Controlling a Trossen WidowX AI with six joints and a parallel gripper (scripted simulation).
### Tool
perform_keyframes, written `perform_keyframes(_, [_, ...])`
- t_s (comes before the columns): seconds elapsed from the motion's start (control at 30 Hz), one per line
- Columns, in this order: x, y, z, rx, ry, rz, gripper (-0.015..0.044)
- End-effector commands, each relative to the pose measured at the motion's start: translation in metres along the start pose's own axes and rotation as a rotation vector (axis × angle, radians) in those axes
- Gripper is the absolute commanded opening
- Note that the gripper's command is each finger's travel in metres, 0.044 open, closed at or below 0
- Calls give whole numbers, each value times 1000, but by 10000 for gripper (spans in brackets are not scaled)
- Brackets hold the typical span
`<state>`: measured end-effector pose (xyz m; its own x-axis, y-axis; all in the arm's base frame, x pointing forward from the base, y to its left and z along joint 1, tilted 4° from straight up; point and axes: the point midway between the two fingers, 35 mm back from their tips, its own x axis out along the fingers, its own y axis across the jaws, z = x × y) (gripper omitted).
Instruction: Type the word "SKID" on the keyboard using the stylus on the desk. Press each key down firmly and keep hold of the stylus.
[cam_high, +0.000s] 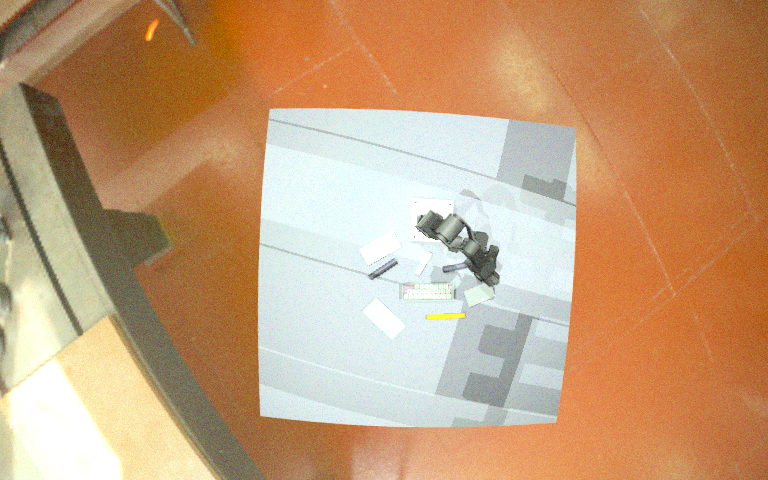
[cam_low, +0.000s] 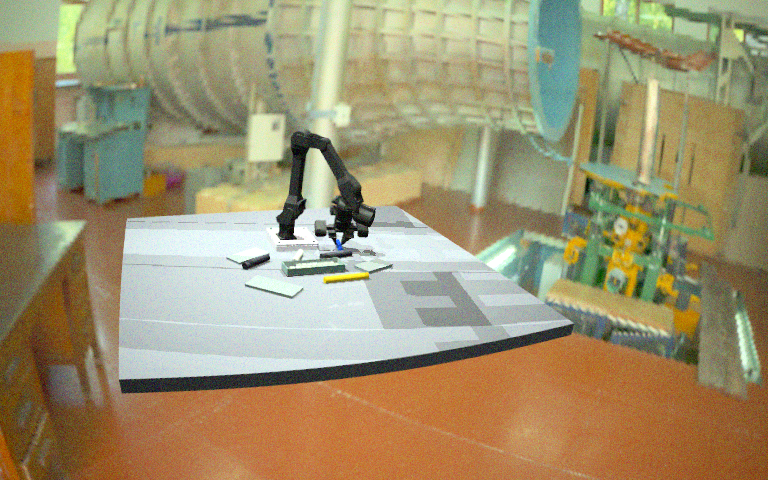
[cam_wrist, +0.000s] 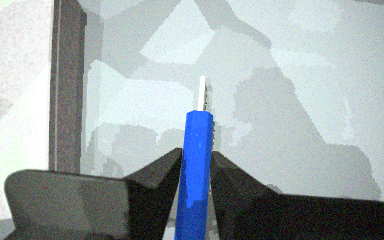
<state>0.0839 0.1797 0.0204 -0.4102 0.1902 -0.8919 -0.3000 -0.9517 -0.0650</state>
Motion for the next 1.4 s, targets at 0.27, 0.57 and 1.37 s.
perform_keyframes(0.27, [-40,-1,22,0,0,0,0])
perform_keyframes(0.57, [-43,-1,21,67,-8,-11,0])
perform_keyframes(1.37, [-79,2,-17,1219,-240,-117,0])
